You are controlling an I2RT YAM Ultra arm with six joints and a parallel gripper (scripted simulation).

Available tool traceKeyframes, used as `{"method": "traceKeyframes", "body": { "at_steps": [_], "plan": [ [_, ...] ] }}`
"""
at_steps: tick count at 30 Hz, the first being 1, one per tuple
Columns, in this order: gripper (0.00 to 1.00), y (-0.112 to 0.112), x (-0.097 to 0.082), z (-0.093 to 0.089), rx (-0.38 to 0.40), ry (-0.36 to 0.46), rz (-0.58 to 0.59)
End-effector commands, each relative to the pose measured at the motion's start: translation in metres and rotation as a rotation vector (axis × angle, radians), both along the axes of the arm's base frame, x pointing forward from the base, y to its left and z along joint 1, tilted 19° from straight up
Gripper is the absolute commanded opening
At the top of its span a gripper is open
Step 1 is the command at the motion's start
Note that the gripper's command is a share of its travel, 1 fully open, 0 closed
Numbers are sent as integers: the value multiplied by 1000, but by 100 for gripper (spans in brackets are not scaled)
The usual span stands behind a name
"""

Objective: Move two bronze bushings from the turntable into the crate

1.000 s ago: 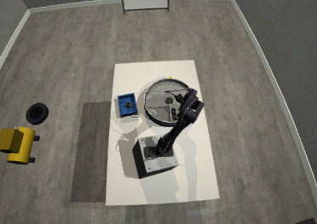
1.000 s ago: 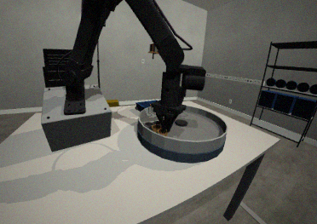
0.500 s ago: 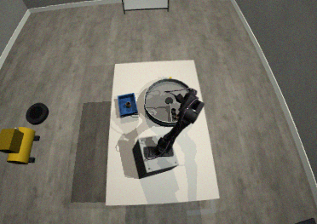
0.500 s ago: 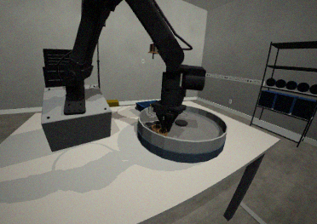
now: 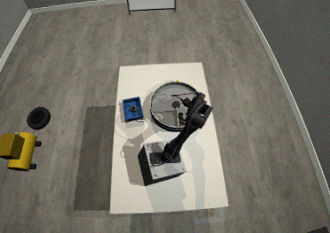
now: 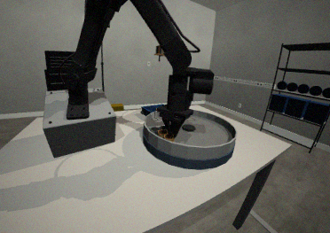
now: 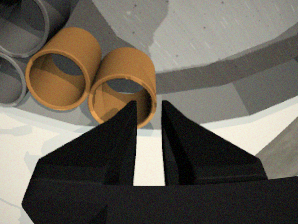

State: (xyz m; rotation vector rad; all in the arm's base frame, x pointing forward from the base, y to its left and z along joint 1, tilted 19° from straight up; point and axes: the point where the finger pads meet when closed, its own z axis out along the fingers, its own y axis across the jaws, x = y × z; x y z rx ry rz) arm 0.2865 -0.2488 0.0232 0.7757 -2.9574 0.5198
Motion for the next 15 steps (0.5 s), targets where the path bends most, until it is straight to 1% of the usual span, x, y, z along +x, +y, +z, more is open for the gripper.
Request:
{"method": "traceKeyframes", "body": {
  "at_steps": [1,2,15],
  "plan": [
    [15,7,5,-1,12,-10,19],
    [15,6,7,1,7,-17,18],
    [15,6,6,1,7,-16,18]
  ]
}}
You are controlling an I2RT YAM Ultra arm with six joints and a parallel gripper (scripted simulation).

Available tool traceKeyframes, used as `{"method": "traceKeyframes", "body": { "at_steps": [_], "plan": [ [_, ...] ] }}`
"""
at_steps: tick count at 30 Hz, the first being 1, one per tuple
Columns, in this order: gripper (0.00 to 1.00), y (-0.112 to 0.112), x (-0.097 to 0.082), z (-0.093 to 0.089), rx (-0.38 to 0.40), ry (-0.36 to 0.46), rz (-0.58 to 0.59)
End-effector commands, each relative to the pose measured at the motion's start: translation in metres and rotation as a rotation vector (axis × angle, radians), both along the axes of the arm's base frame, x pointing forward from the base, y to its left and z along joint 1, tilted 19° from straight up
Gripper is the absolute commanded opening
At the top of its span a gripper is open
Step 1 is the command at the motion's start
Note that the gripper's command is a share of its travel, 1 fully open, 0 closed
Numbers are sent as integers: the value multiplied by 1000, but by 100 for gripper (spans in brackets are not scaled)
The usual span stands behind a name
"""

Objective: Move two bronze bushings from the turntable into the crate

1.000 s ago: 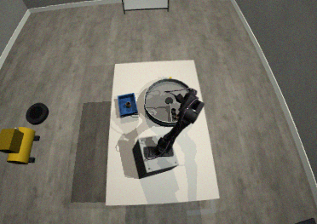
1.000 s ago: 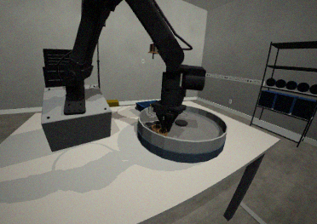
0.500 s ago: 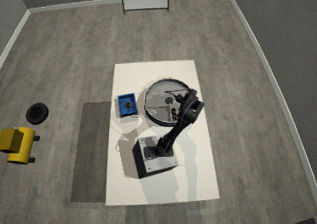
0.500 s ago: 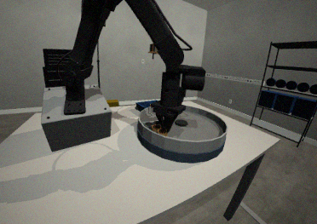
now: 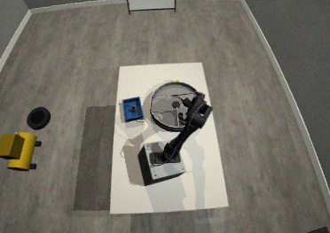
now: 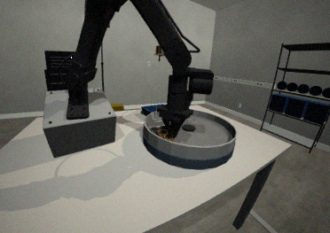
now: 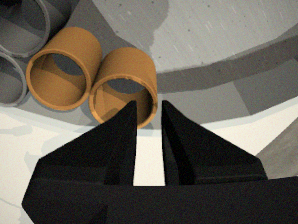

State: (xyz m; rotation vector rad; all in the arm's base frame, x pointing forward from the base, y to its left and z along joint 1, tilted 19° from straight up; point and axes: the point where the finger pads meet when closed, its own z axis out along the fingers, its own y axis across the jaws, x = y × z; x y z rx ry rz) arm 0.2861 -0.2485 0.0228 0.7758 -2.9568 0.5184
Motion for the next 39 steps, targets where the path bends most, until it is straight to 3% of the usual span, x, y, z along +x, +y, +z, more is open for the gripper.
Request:
{"method": "traceKeyframes", "body": {
  "at_steps": [1,26,31,39],
  "plan": [
    [15,6,7,1,7,-17,18],
    [15,6,7,1,7,-17,18],
    [15,6,1,-12,21,6,18],
    [15,-4,2,-19,12,-6,6]
  ]
}}
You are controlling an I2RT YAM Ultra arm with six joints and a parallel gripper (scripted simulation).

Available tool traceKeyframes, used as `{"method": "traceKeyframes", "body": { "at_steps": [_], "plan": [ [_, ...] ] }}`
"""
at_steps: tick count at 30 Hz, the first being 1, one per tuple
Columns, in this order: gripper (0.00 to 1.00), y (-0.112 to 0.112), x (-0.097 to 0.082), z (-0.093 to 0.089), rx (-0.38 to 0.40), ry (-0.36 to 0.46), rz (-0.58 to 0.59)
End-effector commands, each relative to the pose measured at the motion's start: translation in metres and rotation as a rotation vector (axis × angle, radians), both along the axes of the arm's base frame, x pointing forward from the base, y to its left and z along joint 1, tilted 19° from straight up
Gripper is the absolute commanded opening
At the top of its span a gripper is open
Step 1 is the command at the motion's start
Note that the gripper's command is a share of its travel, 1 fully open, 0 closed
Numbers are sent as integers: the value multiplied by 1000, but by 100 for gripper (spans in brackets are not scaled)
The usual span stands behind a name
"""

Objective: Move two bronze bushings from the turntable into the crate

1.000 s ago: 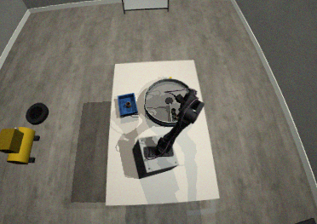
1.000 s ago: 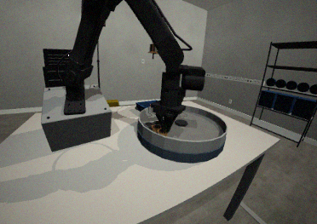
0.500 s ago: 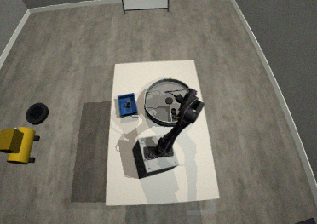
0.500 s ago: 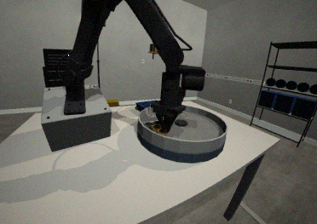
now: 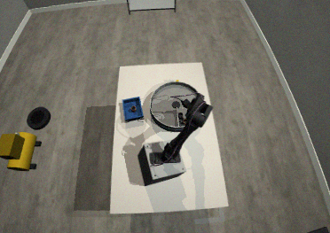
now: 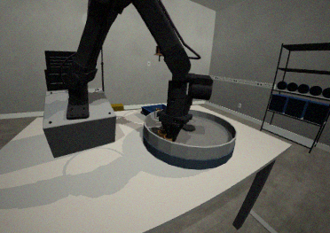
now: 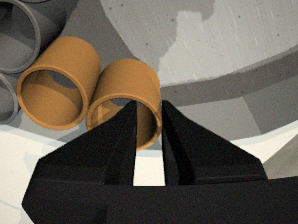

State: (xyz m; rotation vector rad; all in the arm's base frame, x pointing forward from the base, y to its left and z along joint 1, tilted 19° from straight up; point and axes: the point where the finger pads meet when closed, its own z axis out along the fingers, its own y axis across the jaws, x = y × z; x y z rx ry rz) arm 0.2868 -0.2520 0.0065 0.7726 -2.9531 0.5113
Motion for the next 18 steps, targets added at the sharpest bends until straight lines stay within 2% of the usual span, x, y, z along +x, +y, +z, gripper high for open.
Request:
{"method": "traceKeyframes", "body": {
  "at_steps": [1,2,6,18],
  "plan": [
    [15,-1,2,-3,9,-12,8],
    [15,1,8,8,-10,-40,21],
    [15,1,4,-2,4,-21,17],
    [15,2,2,-2,9,-13,17]
  ]
}}
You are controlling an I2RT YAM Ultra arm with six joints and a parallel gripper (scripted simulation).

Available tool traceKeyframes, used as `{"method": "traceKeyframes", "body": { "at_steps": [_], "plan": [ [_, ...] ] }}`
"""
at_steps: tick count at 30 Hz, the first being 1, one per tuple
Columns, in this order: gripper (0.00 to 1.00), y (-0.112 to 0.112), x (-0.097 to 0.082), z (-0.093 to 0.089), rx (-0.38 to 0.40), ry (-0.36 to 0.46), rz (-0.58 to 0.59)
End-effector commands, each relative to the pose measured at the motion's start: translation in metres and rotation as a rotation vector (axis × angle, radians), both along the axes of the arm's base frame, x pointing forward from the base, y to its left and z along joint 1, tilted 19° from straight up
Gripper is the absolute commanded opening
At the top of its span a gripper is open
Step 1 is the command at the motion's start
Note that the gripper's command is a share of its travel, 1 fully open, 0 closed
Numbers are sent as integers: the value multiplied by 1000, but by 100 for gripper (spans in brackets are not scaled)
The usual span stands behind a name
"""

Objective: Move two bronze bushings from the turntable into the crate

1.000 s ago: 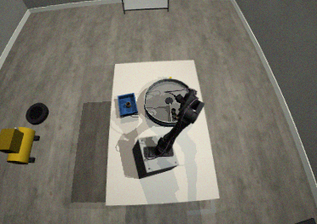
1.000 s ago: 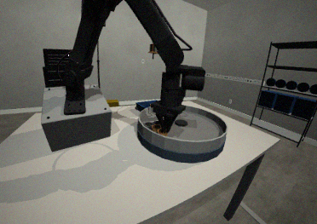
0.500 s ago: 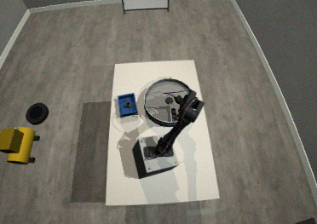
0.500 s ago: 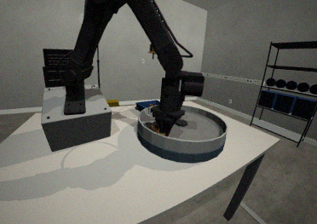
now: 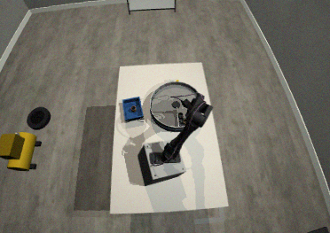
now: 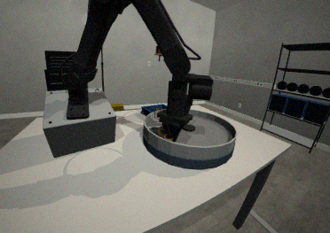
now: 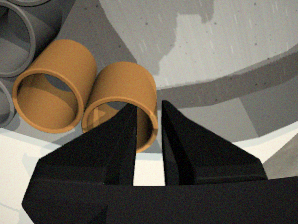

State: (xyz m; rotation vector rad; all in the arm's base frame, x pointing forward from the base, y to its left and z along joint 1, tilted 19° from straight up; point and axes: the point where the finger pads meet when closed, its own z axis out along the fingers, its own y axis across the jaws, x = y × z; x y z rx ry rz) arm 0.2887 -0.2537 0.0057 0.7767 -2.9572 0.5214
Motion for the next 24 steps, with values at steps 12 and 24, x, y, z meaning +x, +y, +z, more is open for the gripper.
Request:
{"method": "traceKeyframes", "body": {
  "at_steps": [12,24],
  "plan": [
    [15,4,0,-2,13,-6,14],
    [0,4,0,-2,13,-6,14]
  ]
}}
